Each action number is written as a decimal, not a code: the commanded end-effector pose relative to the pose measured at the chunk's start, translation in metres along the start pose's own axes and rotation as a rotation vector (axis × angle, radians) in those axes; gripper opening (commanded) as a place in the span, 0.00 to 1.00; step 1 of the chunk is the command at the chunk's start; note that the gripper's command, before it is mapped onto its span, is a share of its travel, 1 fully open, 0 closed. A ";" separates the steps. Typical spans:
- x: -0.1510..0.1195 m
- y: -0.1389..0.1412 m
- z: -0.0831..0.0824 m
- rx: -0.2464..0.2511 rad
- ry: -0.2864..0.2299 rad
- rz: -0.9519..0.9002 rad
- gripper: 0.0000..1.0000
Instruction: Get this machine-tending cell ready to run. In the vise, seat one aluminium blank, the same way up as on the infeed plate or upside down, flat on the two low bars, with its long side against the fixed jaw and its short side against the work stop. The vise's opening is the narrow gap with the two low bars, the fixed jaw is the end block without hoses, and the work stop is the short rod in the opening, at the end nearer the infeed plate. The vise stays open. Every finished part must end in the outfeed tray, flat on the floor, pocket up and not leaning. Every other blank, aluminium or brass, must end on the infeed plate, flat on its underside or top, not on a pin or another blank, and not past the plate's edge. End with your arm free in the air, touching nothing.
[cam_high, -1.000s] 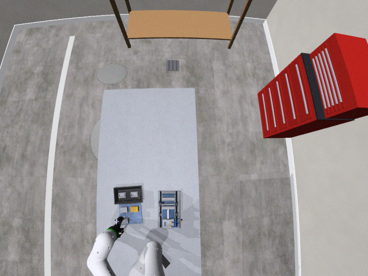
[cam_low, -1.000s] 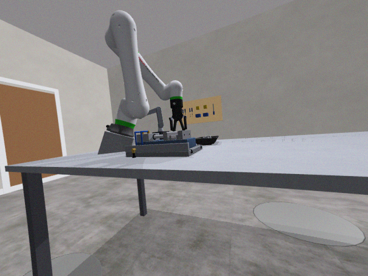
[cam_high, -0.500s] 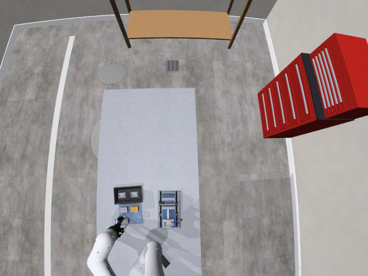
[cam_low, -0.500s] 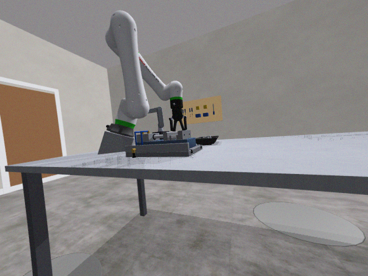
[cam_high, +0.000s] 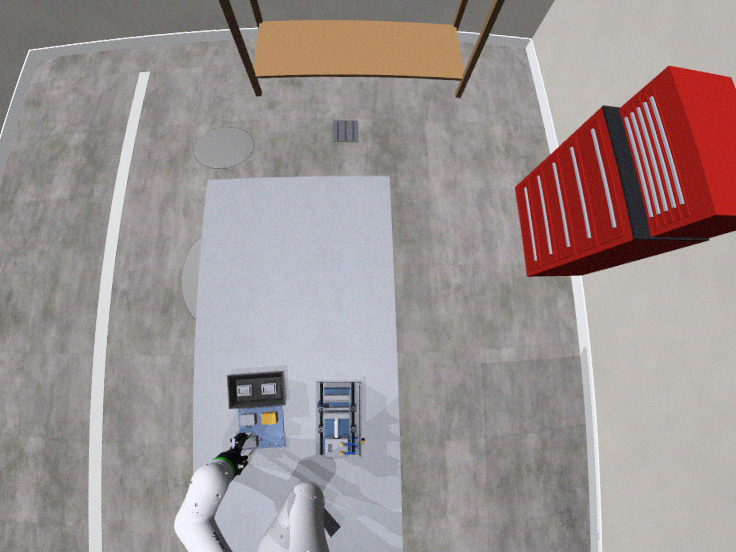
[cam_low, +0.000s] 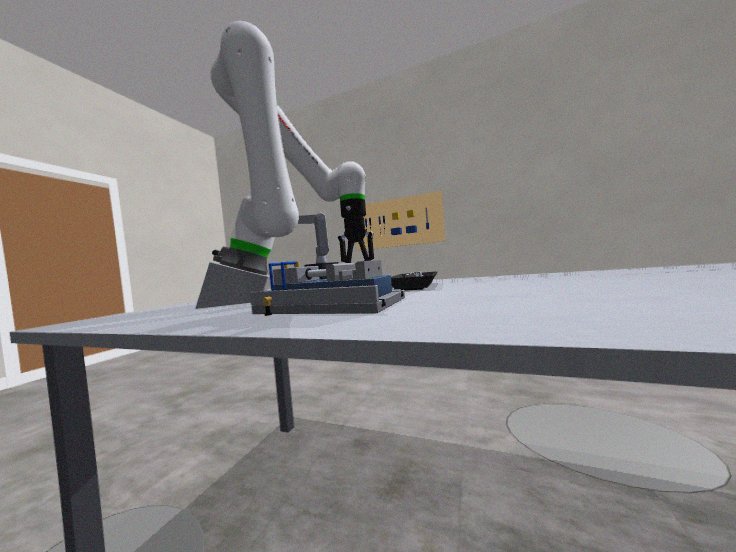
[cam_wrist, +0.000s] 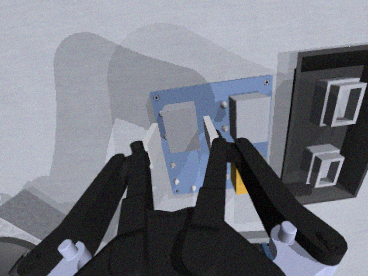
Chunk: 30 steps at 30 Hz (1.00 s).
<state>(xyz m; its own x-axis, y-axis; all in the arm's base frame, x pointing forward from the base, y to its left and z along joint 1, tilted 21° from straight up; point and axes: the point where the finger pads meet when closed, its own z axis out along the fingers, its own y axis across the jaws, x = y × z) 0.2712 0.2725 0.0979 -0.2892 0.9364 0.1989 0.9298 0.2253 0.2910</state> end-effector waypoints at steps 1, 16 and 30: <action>0.000 0.000 0.000 0.000 0.000 0.000 0.40; 0.000 0.000 0.000 0.000 0.000 0.000 0.40; 0.000 0.000 0.000 0.000 0.000 0.000 0.00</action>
<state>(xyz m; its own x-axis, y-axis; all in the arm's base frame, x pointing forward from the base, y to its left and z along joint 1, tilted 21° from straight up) 0.2713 0.2725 0.0981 -0.2892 0.9364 0.1989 0.9297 0.2253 0.2912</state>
